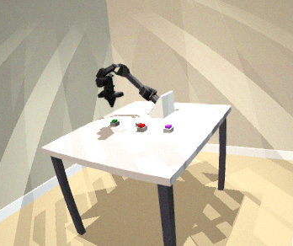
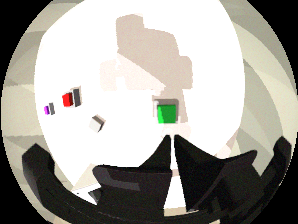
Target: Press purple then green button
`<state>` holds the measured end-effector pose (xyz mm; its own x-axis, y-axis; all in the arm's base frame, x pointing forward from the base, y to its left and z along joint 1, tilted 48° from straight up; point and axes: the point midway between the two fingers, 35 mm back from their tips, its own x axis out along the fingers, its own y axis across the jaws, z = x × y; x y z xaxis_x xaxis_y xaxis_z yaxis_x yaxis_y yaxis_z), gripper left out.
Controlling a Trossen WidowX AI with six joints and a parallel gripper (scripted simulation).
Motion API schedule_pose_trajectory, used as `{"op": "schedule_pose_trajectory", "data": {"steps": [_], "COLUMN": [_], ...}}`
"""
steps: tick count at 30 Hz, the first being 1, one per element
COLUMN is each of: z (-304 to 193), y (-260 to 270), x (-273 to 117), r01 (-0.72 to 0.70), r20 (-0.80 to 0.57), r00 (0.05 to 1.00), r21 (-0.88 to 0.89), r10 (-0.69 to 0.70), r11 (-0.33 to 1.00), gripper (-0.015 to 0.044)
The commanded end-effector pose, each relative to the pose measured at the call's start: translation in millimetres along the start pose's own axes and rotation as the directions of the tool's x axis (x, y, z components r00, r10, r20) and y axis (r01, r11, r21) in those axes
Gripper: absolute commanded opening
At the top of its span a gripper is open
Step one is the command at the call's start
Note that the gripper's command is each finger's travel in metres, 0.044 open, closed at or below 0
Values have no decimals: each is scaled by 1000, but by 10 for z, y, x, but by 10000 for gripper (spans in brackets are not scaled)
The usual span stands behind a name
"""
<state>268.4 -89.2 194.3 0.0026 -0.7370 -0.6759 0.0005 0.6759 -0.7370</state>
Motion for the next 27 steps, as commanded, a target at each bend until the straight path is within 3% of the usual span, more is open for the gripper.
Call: {"op": "schedule_pose_trajectory", "data": {"steps": [1,5,27], "z": [-40,-52,-53], "y": [-23,-36,-41], "x": [121,605,879], "r01": [6,10,11], "r20": [-7,-7,-6], "r00": [1000,1000,1000], "r21": [-11,-10,-9], "r10": [-6,-10,-11], "r11": [1000,1000,1000], "gripper": [20,20,20]}}
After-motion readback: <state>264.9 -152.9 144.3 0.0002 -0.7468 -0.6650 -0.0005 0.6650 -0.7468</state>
